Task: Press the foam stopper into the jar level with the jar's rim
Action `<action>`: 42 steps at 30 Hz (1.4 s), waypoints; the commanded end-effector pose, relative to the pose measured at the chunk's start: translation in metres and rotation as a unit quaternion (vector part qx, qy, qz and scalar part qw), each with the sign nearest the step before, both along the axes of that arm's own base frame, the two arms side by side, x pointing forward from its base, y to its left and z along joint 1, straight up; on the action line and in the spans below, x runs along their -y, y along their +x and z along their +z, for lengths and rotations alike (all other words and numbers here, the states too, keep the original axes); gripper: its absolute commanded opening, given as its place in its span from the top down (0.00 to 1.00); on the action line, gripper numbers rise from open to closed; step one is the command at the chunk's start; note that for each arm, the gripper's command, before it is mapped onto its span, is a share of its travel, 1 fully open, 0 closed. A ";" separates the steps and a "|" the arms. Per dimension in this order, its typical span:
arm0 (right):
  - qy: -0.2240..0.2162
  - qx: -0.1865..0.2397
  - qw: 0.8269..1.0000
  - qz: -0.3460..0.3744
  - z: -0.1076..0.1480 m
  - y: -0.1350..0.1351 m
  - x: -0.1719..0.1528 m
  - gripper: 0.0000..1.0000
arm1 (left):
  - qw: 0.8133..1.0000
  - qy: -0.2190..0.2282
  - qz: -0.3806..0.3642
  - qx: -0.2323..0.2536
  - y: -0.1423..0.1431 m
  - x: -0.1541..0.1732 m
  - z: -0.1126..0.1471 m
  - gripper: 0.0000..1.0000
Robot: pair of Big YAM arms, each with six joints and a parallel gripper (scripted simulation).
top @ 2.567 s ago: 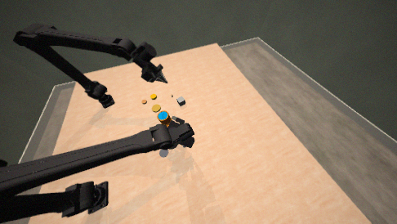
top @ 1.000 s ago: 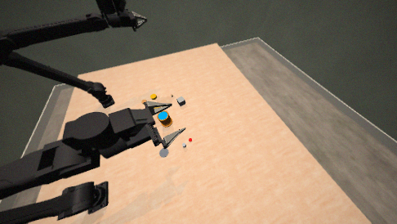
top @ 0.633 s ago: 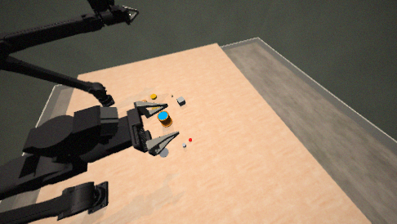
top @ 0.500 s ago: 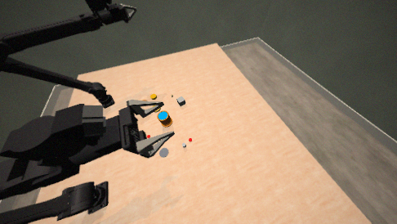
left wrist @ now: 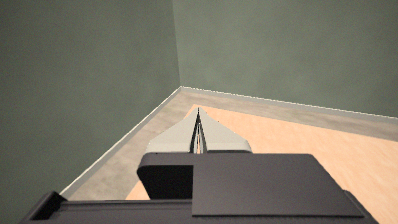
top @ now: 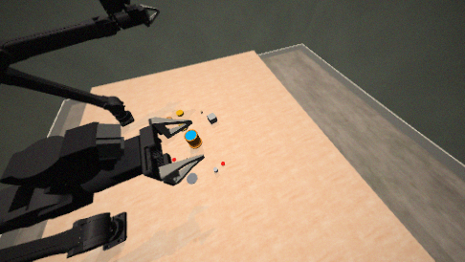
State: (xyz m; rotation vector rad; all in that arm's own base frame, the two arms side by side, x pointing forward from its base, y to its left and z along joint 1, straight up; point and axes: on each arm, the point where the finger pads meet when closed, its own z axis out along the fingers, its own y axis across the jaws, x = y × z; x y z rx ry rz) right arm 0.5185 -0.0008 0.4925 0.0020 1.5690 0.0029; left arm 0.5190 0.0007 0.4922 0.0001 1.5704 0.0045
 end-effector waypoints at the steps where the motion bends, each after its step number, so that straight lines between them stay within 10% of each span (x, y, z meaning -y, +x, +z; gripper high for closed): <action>1: -0.001 0.019 1.000 0.002 0.032 0.004 -0.004 0.02 | 1.000 0.000 -0.004 0.030 0.001 0.003 0.037 1.00; 42: -0.007 0.022 1.000 0.002 0.031 0.006 -0.004 0.02 | 1.000 -0.010 -0.007 0.027 0.004 0.006 0.037 1.00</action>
